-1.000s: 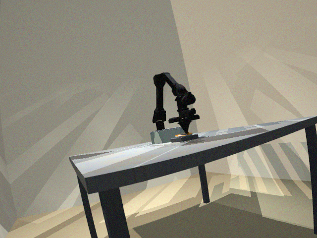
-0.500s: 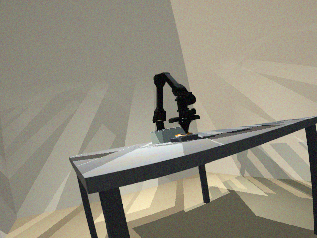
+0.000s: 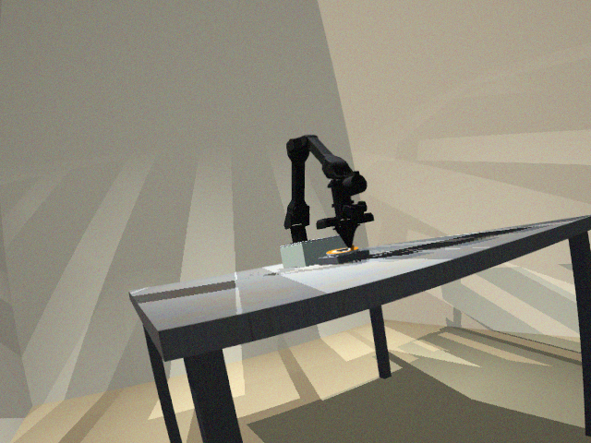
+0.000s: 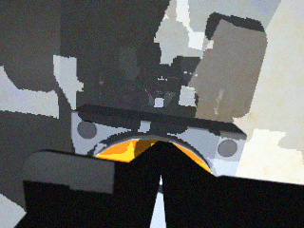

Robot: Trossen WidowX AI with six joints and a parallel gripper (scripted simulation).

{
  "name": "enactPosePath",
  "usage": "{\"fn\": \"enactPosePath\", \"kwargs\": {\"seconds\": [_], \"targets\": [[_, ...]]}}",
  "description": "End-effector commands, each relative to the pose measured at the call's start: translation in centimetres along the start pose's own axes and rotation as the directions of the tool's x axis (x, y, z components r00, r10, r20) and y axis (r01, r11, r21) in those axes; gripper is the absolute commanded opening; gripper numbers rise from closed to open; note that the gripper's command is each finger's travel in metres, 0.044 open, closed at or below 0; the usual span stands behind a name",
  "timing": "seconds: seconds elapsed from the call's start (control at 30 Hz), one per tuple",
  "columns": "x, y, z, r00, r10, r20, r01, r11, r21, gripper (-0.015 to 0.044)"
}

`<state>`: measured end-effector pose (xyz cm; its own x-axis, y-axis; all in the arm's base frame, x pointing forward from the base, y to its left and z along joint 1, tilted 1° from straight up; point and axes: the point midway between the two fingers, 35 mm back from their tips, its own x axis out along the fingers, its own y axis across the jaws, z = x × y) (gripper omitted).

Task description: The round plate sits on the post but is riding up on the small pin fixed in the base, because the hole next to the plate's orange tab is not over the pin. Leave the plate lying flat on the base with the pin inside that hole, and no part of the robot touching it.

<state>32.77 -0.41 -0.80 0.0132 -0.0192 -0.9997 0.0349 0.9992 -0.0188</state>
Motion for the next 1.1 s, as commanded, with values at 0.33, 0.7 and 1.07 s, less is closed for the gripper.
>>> {"fn": "enactPosePath", "kwargs": {"seconds": [0.33, 0.7, 1.07], "targets": [[-0.1, 1.5, -0.1, 1.0, 0.017, 0.001, -0.017, 1.0, -0.008, 0.0], [-0.1, 2.4, -0.5, 1.0, 0.018, 0.001, -0.018, 1.0, -0.008, 0.0], [-0.2, 3.3, -1.1, 1.0, 0.018, 0.0, -0.018, 1.0, -0.008, 0.0]]}}
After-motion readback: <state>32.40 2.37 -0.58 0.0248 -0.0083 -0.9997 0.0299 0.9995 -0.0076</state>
